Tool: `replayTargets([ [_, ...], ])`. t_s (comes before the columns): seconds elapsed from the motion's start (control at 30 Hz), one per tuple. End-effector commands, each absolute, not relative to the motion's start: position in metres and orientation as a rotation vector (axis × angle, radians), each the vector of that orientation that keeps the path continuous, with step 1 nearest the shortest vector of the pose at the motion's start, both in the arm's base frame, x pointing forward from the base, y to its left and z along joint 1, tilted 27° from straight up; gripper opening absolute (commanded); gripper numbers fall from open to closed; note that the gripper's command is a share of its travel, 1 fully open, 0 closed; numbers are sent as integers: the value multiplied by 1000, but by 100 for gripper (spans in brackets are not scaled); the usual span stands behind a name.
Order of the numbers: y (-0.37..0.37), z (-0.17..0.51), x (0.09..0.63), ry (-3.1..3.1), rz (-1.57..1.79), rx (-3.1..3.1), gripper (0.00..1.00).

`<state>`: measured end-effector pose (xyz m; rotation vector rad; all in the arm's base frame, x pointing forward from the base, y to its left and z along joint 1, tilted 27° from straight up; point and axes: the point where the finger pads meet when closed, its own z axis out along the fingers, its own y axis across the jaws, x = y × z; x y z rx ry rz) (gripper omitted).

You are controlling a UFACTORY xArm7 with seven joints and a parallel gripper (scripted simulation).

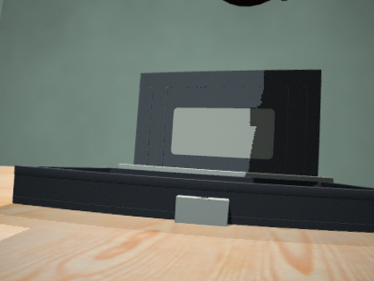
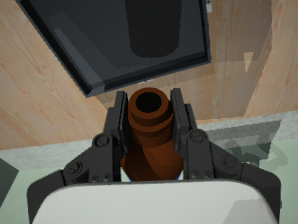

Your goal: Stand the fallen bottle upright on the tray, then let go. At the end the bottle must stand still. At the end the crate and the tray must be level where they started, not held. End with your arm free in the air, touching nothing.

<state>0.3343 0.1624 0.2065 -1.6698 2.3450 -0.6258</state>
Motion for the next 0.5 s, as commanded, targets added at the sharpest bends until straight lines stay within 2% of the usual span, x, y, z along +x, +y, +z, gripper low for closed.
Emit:
replayTargets([
  [0.0,163,208,335,2307,-634,-1731,0],
  [0.47,163,208,335,2174,-663,-1942,0],
])
